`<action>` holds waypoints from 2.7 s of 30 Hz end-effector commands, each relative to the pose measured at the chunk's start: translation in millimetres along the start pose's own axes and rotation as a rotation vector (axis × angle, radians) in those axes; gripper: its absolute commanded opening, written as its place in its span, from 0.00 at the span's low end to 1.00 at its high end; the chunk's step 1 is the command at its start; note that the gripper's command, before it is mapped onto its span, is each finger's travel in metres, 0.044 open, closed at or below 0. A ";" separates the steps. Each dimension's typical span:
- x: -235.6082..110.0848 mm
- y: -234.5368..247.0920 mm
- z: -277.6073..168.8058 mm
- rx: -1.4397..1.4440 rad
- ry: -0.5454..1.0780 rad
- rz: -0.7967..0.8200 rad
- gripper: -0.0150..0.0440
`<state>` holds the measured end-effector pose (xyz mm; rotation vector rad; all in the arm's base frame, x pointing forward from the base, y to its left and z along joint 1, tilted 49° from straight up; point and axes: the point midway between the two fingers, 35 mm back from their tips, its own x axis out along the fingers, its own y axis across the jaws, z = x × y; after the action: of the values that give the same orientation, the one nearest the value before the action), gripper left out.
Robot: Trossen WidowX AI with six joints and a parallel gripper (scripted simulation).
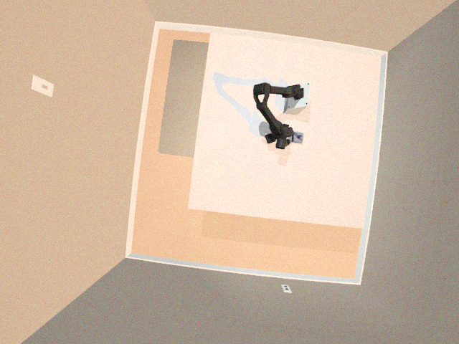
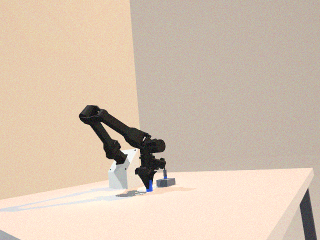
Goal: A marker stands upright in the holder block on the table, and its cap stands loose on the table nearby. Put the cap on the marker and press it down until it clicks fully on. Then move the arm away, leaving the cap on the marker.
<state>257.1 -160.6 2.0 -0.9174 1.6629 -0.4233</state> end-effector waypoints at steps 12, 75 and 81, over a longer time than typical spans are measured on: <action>1.3 0.4 -0.4 -0.005 0.003 -0.003 0.35; -98.0 104.4 45.9 -0.014 -0.018 0.031 0.25; -104.1 123.7 48.6 -0.010 -0.012 0.022 0.25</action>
<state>267.8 -4.2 -25.1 -0.9088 1.6636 -0.3897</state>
